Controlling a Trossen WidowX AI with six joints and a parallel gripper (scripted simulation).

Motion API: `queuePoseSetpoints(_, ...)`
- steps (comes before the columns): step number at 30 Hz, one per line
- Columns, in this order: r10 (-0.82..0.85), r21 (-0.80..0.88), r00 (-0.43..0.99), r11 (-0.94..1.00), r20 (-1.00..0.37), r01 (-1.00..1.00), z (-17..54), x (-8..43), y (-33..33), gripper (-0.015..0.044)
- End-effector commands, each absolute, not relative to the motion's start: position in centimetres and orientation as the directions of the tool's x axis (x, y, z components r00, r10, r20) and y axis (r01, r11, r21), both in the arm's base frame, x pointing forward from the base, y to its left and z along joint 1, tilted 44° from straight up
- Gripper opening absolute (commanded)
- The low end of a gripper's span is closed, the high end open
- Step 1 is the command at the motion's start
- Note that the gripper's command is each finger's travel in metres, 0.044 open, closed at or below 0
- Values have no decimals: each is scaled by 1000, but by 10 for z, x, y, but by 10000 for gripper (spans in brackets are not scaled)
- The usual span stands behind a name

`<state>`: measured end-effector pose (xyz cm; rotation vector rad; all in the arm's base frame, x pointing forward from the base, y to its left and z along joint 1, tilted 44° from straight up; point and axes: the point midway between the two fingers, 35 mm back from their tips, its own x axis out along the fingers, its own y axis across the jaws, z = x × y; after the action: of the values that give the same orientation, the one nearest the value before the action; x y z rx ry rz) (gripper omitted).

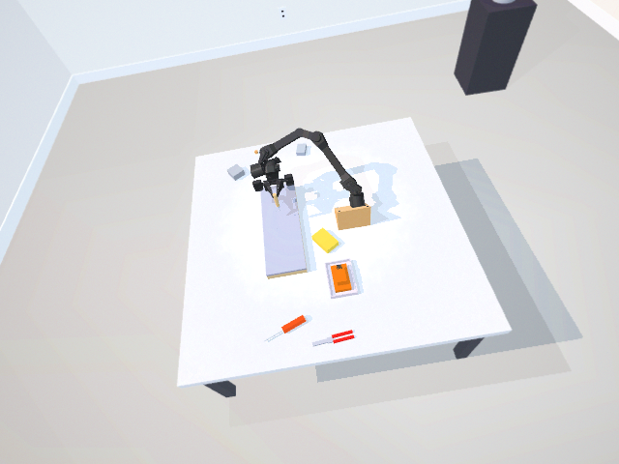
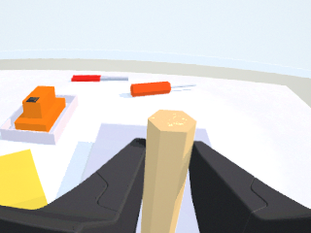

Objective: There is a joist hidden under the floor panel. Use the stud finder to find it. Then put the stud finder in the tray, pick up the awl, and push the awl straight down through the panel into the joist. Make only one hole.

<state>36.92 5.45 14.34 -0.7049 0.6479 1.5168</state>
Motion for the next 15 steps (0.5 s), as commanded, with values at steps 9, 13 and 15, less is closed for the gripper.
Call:
queuePoseSetpoints(9,656,-16,-30,-64,-754,-998,133,372,45,0)
queuePoseSetpoints(13,656,-15,-30,-64,-754,-998,129,372,41,0)
queuePoseSetpoints(15,656,-15,-30,-64,-754,-998,127,372,39,0)
